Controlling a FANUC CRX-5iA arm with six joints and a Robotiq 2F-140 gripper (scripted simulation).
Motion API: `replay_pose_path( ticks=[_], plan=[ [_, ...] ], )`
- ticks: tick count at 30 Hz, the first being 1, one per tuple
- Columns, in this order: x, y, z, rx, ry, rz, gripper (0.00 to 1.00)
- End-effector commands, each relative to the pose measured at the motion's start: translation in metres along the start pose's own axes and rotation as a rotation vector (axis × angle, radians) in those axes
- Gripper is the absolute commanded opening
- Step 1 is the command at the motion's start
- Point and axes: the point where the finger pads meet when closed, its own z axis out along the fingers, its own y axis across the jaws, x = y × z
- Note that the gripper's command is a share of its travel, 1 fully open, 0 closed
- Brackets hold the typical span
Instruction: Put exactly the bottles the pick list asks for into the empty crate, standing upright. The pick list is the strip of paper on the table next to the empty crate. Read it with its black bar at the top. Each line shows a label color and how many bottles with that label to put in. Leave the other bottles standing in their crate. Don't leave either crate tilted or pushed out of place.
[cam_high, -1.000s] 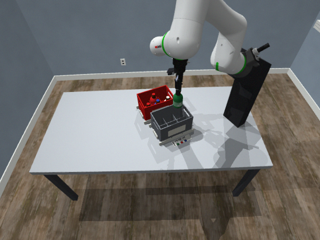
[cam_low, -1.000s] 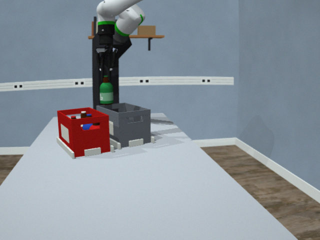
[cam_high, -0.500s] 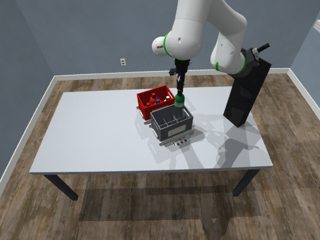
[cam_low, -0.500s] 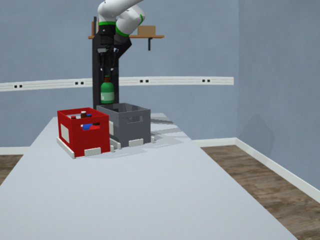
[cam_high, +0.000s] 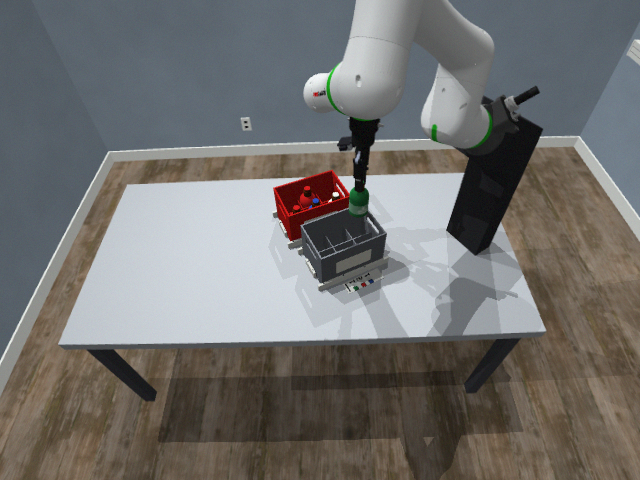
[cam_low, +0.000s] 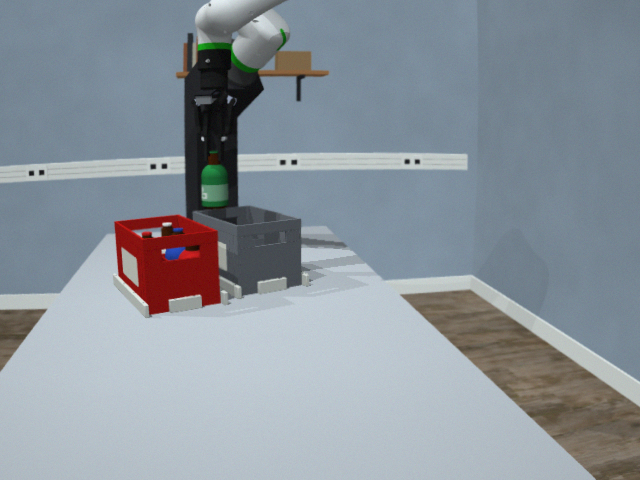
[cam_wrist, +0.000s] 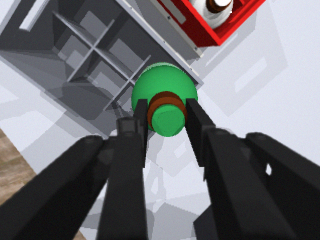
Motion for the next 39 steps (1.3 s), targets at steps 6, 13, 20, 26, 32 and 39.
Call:
replay_pose_path(
  ticks=[6, 13, 20, 26, 32, 39],
  plan=[
    [0.000, 0.001, 0.000, -0.001, 0.000, -0.001, 0.10],
    [0.001, 0.001, 0.000, -0.001, 0.000, -0.001, 0.10],
    [0.001, 0.001, 0.000, -0.001, 0.000, -0.001, 0.10],
    [0.001, 0.001, 0.000, -0.001, 0.000, -0.001, 0.10],
    [0.001, 0.001, 0.004, -0.001, 0.000, -0.001, 0.10],
    [0.001, 0.001, 0.011, -0.001, 0.000, -0.001, 0.10]
  ],
)
